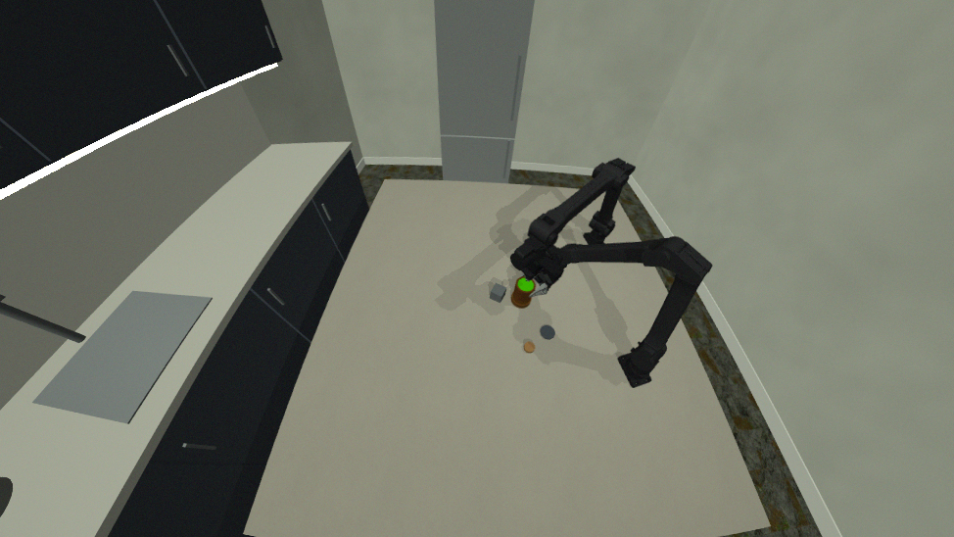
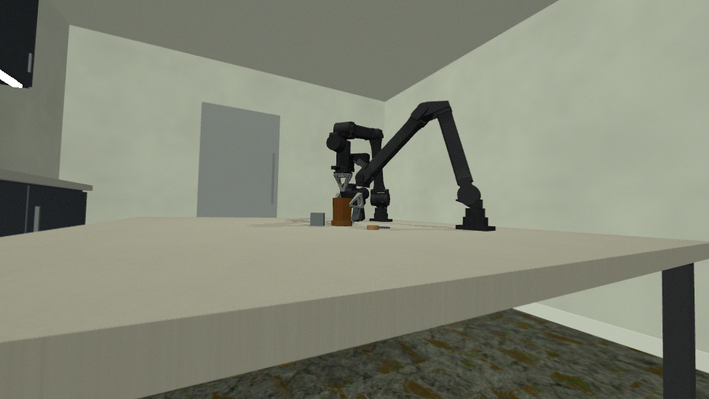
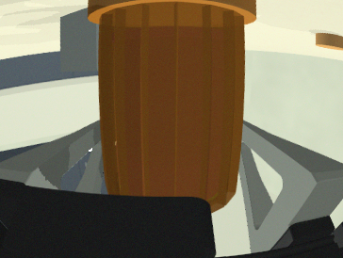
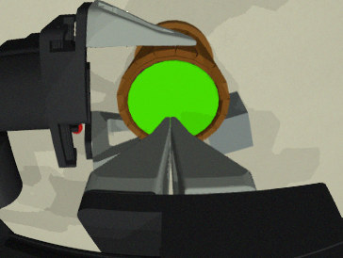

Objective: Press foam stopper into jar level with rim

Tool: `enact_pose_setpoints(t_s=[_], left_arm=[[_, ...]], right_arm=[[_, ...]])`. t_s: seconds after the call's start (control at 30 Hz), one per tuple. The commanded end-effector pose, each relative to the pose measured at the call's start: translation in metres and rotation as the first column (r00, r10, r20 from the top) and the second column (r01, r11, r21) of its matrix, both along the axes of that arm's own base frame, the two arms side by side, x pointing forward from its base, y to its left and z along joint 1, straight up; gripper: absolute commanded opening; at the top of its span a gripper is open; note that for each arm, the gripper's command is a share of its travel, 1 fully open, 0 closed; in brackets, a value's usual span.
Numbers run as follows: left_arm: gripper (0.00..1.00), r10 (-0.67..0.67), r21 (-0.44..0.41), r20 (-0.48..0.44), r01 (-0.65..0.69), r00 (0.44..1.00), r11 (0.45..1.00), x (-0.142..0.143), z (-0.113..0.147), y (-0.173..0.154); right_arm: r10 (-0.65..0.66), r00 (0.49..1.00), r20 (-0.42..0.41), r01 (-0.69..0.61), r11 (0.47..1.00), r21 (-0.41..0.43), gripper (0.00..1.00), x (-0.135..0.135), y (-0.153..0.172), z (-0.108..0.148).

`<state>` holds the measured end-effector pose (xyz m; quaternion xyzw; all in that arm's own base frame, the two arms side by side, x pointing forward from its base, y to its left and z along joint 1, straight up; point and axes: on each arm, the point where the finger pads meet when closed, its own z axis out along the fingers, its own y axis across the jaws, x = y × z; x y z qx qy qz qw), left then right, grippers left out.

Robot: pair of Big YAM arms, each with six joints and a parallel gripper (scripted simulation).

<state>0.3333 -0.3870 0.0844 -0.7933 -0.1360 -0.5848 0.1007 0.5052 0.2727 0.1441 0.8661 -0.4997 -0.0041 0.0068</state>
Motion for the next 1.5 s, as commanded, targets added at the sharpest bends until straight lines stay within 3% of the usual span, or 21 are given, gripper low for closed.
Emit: enact_pose_setpoints(t_s=[0.0, 0.63, 0.77, 0.8, 0.83, 1.33, 1.47], left_arm=[[0.64, -0.001, -0.045, 0.024, 0.002, 1.000, 0.999, -0.002, 0.013, -0.002], [0.64, -0.001, -0.045, 0.024, 0.002, 1.000, 0.999, -0.002, 0.013, -0.002], [0.64, -0.001, -0.045, 0.024, 0.002, 1.000, 0.999, -0.002, 0.013, -0.002], [0.64, -0.001, -0.045, 0.024, 0.002, 1.000, 0.999, -0.002, 0.013, -0.002], [0.64, -0.001, -0.045, 0.024, 0.002, 1.000, 0.999, -0.002, 0.013, -0.002], [0.64, -0.001, -0.045, 0.024, 0.002, 1.000, 0.999, -0.002, 0.013, -0.002], [0.64, -0.001, -0.045, 0.024, 0.002, 1.000, 0.999, -0.002, 0.013, -0.002]], right_arm=[[-0.016, 0.998, 0.063, 0.014, 0.999, 0.033, 0.00, 0.020, 0.003, 0.038], [-0.019, 0.996, 0.089, 0.014, 0.999, 0.047, 0.00, 0.020, 0.003, 0.054], [-0.018, 0.996, 0.083, 0.015, 0.999, 0.044, 0.00, 0.020, 0.003, 0.050], [-0.009, 0.998, 0.063, 0.007, 0.999, 0.033, 0.00, 0.014, 0.004, 0.036], [-0.019, 0.996, 0.091, 0.015, 0.999, 0.049, 0.00, 0.020, 0.003, 0.054], [-0.022, 0.996, 0.089, 0.018, 0.999, 0.048, 0.00, 0.021, 0.004, 0.048], [-0.022, 0.996, 0.091, 0.018, 0.999, 0.049, 0.00, 0.018, 0.002, 0.069]])
